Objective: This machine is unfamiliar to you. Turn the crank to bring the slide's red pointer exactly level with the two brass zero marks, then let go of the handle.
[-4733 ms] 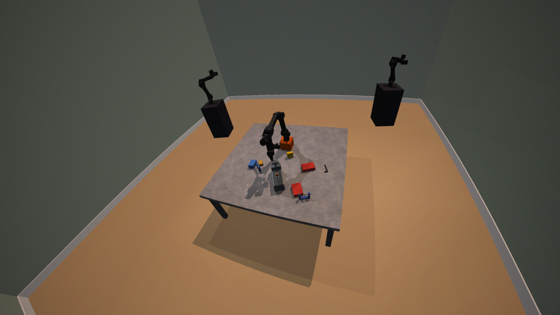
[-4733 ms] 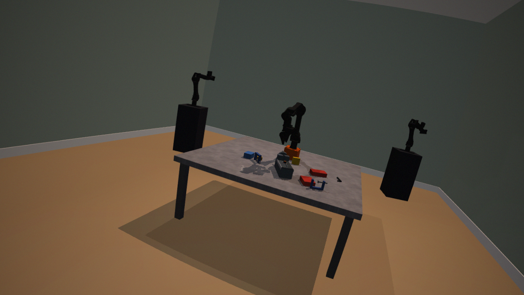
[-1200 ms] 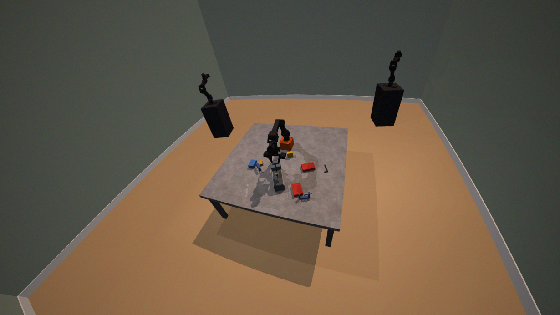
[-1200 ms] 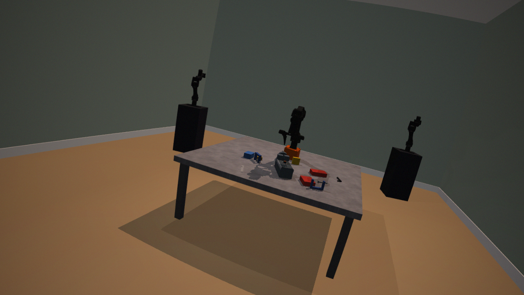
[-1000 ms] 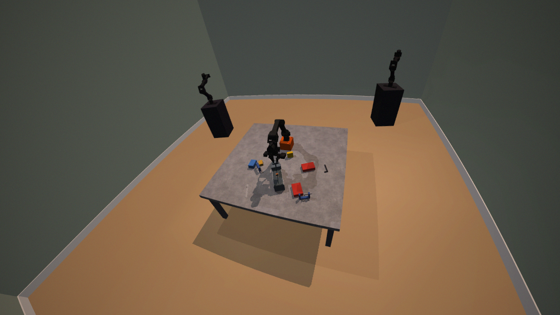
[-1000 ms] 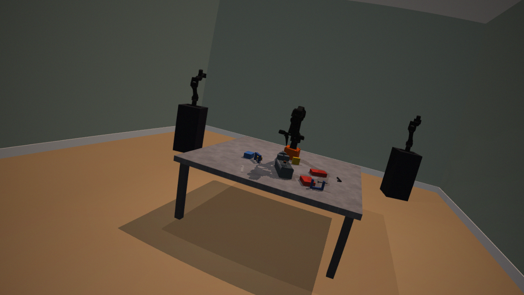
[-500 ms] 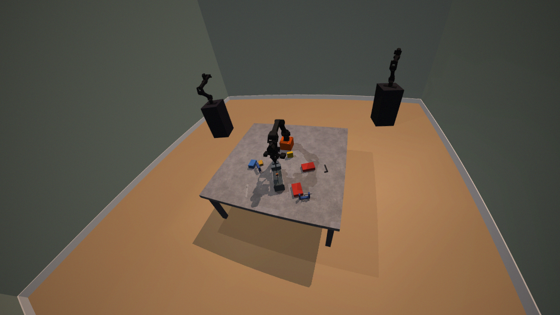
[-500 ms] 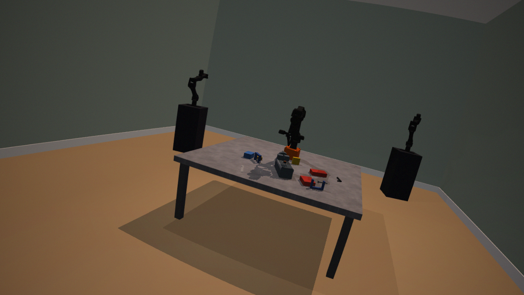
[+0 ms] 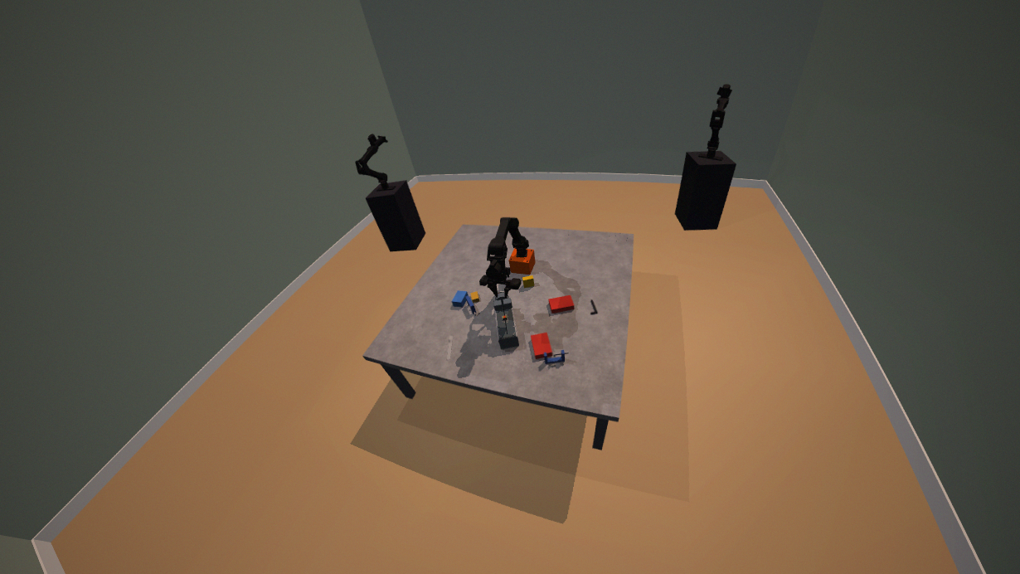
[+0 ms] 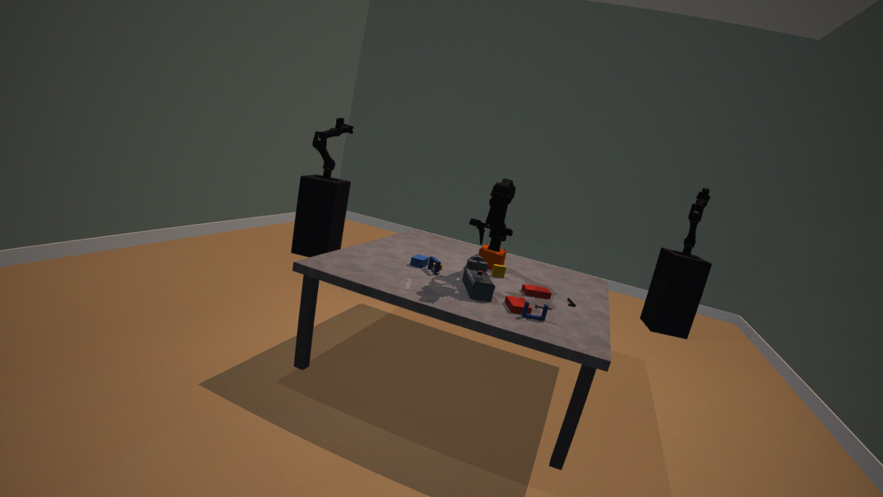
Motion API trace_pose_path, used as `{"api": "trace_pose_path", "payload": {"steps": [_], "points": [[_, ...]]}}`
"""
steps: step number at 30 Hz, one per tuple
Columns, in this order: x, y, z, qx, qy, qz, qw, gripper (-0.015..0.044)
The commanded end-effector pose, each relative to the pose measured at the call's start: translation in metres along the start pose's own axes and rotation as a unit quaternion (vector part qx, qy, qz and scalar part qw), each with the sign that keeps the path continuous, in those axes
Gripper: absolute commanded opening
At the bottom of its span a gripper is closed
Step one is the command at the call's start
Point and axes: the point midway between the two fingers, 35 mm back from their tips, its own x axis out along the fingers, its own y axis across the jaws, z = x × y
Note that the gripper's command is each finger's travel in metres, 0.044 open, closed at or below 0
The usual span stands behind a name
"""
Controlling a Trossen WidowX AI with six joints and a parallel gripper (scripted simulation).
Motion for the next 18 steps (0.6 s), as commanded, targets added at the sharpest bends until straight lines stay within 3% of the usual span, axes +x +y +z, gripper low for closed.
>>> {"api": "trace_pose_path", "payload": {"steps": [1,6,8,18], "points": [[0.0,-0.0002,0.0,0.0,0.0,-0.001,1.0,0.0289],[0.0,-0.0002,0.0,0.0,0.0,-0.001,1.0,0.042],[0.0,-0.0002,0.0,0.0,0.0,-0.001,1.0,0.044],[0.0,-0.0002,0.0,0.0,0.0,-0.001,1.0,0.0177]]}}
